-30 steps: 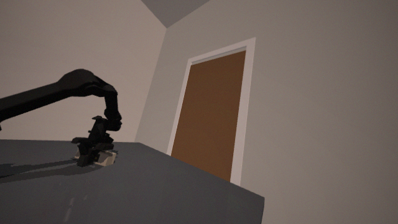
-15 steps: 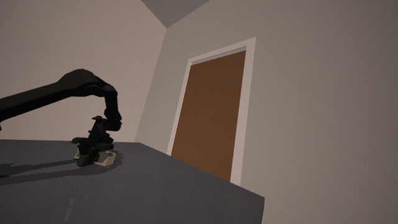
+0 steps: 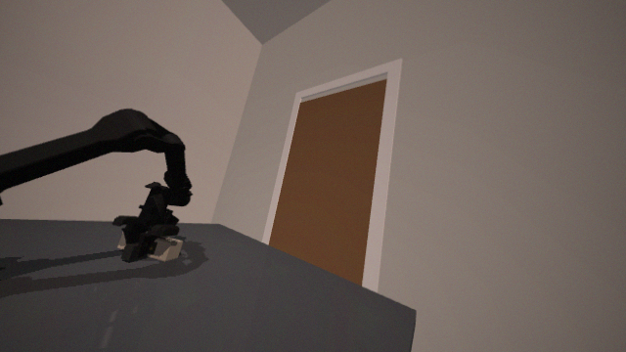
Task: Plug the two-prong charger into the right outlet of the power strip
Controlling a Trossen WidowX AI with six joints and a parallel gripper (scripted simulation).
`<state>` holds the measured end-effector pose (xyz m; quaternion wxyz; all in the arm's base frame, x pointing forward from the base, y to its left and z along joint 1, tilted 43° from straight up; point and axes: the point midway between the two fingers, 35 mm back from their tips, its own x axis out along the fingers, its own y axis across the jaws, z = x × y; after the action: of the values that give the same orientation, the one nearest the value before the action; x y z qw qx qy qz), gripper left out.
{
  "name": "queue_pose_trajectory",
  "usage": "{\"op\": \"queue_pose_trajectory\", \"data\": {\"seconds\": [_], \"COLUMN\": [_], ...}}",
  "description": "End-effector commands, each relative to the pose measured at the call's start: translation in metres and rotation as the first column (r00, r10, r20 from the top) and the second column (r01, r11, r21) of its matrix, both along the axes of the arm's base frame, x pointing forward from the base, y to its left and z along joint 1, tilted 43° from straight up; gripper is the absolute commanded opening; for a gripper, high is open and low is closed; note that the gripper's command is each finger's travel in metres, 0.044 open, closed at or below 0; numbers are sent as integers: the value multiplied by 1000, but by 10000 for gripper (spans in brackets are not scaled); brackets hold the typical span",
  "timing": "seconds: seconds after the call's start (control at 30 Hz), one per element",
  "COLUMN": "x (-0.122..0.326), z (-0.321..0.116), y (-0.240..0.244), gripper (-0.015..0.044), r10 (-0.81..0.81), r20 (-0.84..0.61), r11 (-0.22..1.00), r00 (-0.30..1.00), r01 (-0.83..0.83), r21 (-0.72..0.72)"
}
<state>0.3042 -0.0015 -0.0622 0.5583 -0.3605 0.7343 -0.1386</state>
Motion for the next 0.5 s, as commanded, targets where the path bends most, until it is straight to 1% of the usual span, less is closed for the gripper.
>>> {"op": "queue_pose_trajectory", "data": {"seconds": [0.0,0.47], "x": [1,2], "z": [0,0], "y": [1,1], "gripper": [0,0], "r10": [0,0], "r20": [0,0], "r11": [1000,1000], "r00": [1000,1000], "r01": [0,0], "r21": [2,2]}}
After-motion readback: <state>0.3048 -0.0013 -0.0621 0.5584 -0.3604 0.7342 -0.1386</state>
